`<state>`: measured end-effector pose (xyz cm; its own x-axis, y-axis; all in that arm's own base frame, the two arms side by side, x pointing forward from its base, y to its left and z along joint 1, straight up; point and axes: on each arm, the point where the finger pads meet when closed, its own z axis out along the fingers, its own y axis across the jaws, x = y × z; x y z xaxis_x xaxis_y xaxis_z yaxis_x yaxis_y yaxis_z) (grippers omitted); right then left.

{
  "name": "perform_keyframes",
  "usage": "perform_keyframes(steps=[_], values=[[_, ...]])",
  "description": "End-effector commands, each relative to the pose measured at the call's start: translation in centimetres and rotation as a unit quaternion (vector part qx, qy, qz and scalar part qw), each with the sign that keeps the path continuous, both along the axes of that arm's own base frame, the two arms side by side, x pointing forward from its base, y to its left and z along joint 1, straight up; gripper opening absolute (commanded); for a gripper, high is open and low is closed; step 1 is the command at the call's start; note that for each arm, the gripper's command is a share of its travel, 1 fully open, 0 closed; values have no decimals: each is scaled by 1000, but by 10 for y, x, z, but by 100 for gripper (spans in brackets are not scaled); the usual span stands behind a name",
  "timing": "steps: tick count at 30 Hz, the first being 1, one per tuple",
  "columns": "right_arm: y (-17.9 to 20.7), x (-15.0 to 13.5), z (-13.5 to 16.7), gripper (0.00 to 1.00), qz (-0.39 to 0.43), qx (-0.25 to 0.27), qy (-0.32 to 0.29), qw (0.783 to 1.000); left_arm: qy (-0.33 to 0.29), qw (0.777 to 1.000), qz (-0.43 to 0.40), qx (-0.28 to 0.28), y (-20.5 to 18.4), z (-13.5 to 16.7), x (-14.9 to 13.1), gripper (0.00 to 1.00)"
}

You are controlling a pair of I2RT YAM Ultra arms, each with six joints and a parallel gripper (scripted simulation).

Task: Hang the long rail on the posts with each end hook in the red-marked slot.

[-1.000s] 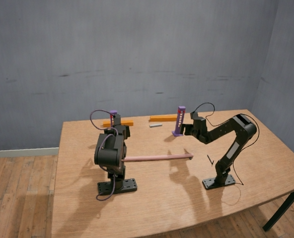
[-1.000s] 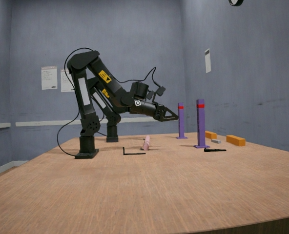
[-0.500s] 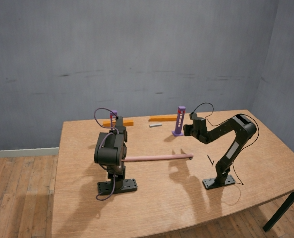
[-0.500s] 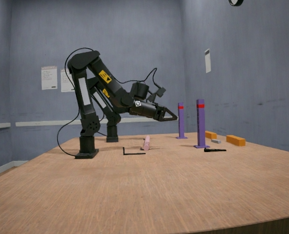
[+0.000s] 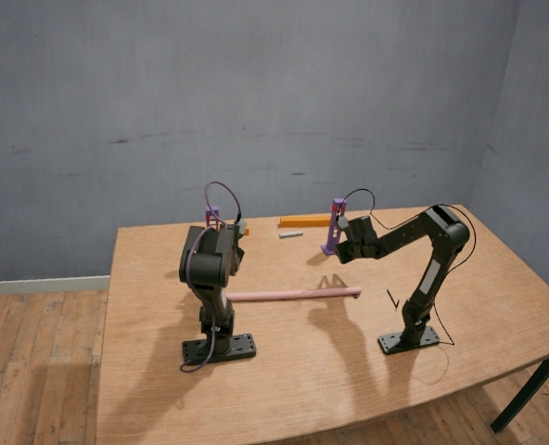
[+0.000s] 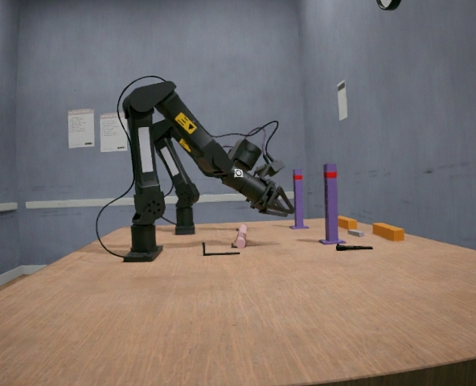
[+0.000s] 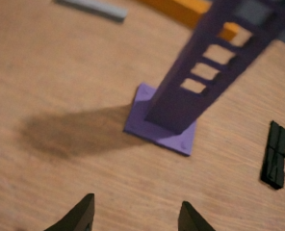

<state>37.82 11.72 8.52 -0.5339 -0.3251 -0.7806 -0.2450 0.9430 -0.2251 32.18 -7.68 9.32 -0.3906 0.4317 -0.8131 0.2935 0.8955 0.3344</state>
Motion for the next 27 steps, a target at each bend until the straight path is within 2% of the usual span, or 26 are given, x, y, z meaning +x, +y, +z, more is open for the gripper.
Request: perform_keyframes(steps=[1, 8, 15, 22, 24, 27], values=[[9, 2, -4, 48, 51, -53, 53, 996, 83, 993, -56, 68, -12, -18, -1, 48], [12, -5, -20, 48, 107, -104, 115, 982, 144, 976, -109, 125, -17, -34, -7, 48], [17, -19, -37, 48, 196, -163, 204, 945, 231, 932, -198, 196, -23, -51, -20, 48], [21, -37, -46, 48, 280, -199, 277, 897, 304, 877, -283, 242, -27, -60, -36, 48], [21, -37, -46, 48, 280, -199, 277, 897, 304, 877, -283, 242, -27, -60, -36, 48], [21, -50, -48, 48, 326, -211, 316, 866, 342, 840, -332, 260, -28, -63, -49, 48]])
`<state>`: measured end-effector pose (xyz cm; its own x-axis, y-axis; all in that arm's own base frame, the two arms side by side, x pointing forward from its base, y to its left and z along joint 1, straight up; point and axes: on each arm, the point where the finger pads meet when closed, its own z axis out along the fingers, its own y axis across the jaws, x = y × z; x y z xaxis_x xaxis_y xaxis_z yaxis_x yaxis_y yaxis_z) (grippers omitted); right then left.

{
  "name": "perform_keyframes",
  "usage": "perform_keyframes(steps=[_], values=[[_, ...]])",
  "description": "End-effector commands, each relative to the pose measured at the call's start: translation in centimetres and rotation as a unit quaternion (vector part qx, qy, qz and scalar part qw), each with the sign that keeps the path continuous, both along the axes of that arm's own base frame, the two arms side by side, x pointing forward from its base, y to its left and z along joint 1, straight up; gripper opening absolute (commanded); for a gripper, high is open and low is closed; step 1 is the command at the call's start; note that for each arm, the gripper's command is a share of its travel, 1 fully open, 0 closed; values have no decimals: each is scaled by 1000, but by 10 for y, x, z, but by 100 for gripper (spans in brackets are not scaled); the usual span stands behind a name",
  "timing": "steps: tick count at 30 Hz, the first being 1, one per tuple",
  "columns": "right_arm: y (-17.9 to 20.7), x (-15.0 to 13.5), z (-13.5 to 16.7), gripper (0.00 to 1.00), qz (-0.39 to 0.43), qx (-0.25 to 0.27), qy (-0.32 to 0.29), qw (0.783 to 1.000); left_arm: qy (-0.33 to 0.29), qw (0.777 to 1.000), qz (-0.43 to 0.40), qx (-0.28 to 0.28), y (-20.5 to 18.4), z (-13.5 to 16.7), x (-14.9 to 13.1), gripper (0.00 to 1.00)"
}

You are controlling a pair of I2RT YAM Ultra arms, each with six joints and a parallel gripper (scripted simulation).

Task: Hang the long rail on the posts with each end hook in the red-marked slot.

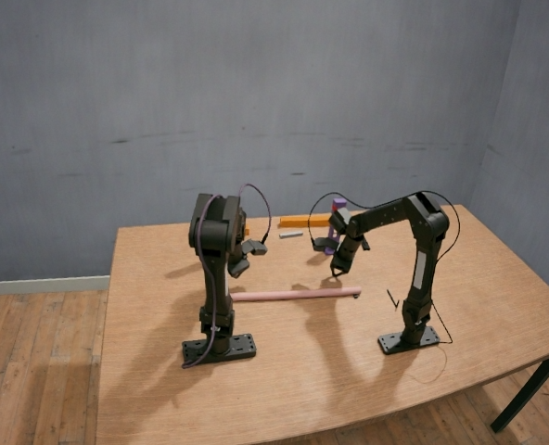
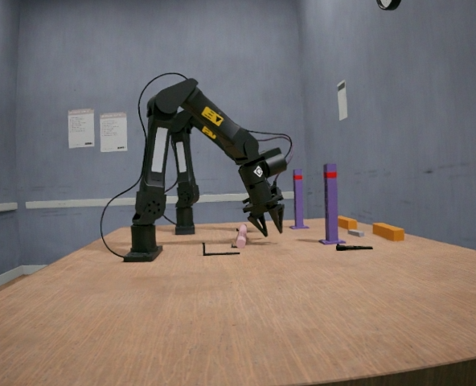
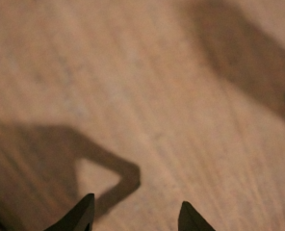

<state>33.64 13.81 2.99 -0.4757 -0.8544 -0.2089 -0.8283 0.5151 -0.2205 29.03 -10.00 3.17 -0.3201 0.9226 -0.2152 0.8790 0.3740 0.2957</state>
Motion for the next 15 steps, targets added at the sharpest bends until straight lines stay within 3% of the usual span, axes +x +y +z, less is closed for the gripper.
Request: perform_keyframes(steps=[1, 12, 15], values=[[1, -12, 7, 48, 64, -17, 68, 995, 88, 992, -80, 29, -6, -2, -21, 48], [4, -45, 15, 48, 184, -28, 199, 962, 231, 947, -219, 53, -9, 6, -54, 48], [4, -49, 16, 48, 193, -26, 211, 958, 244, 940, -231, 53, -9, 7, -57, 48]])
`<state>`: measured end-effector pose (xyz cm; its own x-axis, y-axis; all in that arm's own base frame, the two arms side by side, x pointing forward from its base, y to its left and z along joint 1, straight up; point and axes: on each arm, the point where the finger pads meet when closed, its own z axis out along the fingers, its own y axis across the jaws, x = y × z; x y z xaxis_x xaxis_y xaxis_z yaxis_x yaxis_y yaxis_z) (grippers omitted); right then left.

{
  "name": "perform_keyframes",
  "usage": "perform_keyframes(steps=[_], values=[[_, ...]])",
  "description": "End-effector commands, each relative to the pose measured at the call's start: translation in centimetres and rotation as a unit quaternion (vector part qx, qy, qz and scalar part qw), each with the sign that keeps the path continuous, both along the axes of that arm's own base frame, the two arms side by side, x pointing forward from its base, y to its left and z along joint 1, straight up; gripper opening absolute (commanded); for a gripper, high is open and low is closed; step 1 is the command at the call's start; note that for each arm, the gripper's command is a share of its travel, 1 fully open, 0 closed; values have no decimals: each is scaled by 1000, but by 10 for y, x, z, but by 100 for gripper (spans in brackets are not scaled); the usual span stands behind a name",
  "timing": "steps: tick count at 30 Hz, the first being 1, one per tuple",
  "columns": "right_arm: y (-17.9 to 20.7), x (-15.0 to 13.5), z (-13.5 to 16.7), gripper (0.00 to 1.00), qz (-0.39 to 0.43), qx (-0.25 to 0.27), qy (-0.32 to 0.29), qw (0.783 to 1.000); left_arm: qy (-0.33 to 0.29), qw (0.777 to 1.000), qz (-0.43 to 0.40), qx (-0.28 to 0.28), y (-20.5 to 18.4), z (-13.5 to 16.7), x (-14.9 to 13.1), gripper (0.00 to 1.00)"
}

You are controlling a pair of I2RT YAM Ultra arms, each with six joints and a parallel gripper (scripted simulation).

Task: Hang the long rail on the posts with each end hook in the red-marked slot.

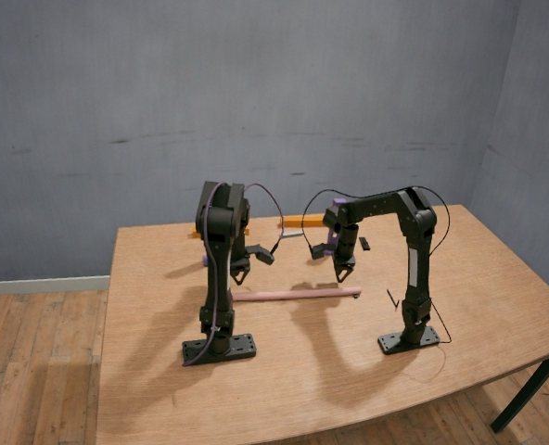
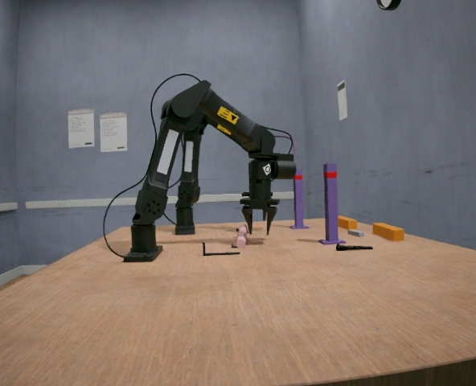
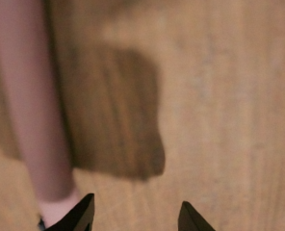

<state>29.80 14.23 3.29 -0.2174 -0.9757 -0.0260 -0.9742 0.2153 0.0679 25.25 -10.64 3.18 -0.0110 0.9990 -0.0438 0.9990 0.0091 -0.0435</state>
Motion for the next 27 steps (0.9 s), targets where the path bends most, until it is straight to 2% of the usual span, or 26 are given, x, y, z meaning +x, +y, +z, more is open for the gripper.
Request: perform_keyframes(steps=[1, 5, 8, 18, 19, 27], values=[[4, -16, 15, 48, 44, 7, 60, 997, 77, 995, -61, 3, -3, 9, -22, 48], [16, -39, 16, 48, 79, 7, 101, 992, 129, 988, -81, 24, 6, 9, -31, 48], [20, -38, 14, 48, 84, 3, 95, 992, 150, 985, -84, 31, 9, 5, -36, 48], [20, -35, 16, 48, 81, 5, 88, 993, 141, 987, -77, 24, 5, 3, -31, 48], [20, -35, 16, 48, 81, 5, 88, 993, 153, 985, -81, 27, 7, 2, -38, 48], [26, -39, 3, 48, 83, 7, 93, 992, 150, 985, -80, 27, 5, -15, -43, 48]])
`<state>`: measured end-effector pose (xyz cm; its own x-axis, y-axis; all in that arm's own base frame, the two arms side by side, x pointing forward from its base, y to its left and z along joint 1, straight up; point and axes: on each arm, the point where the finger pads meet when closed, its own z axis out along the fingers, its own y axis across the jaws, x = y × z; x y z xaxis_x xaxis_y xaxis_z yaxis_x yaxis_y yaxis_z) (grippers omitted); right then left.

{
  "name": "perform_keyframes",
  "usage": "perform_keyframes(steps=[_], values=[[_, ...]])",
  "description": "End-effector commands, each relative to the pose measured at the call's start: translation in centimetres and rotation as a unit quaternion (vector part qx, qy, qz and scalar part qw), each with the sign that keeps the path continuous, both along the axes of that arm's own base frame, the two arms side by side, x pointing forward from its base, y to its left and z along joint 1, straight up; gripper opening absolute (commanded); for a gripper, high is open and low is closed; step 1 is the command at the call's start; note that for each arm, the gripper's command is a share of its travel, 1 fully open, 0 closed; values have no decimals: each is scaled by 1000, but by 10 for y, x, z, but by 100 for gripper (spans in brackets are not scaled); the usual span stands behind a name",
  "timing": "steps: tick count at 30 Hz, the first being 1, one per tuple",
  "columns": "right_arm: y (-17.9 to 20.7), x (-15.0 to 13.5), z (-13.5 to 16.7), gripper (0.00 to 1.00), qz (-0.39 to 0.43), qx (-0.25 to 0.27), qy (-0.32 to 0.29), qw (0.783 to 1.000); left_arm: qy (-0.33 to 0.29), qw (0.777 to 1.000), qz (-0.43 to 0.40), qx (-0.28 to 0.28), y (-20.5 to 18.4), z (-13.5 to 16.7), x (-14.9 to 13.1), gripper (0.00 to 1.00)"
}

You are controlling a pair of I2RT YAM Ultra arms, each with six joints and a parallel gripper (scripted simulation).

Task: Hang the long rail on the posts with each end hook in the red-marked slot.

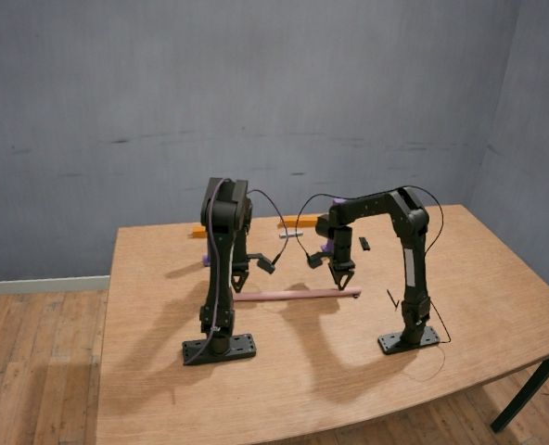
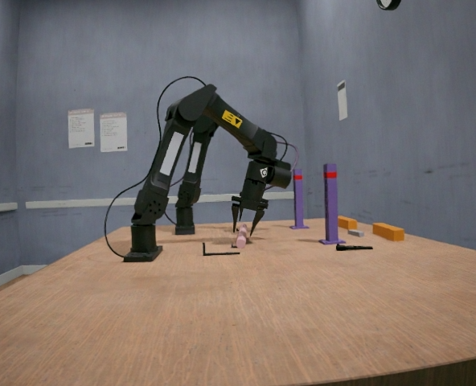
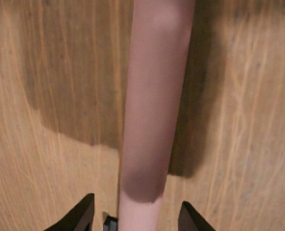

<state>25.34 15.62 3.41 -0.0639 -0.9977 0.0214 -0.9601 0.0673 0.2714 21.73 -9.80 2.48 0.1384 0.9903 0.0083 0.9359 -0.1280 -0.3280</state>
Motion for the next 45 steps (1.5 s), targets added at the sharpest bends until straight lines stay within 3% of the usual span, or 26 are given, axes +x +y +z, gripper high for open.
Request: perform_keyframes(steps=[1, 18, 19, 23, 33, 43, 45], values=[[12, 6, 0, 48, 3, 17, -11, 1000, 8, 1000, -2, -8, -4, -9, -8, 48], [12, -2, -21, 48, 2, 16, -10, 1000, 8, 1000, 0, -7, -3, -27, -15, 48], [12, -2, -22, 44, 2, 17, -10, 1000, 8, 1000, 1, -7, -2, -27, -15, 48], [11, 0, -16, 44, 2, 19, -14, 1000, 7, 1000, 1, -7, -2, -27, -14, 48], [10, -1, -19, 27, 4, 20, -15, 1000, 10, 1000, 1, -6, -2, -26, -15, 48], [8, -1, -19, 18, 0, 19, -15, 1000, 3, 1000, 0, -5, -1, -23, -11, 48], [8, -1, -19, 0, 0, 19, -15, 1000, 3, 1000, 0, -5, -1, -23, -11, 48]])
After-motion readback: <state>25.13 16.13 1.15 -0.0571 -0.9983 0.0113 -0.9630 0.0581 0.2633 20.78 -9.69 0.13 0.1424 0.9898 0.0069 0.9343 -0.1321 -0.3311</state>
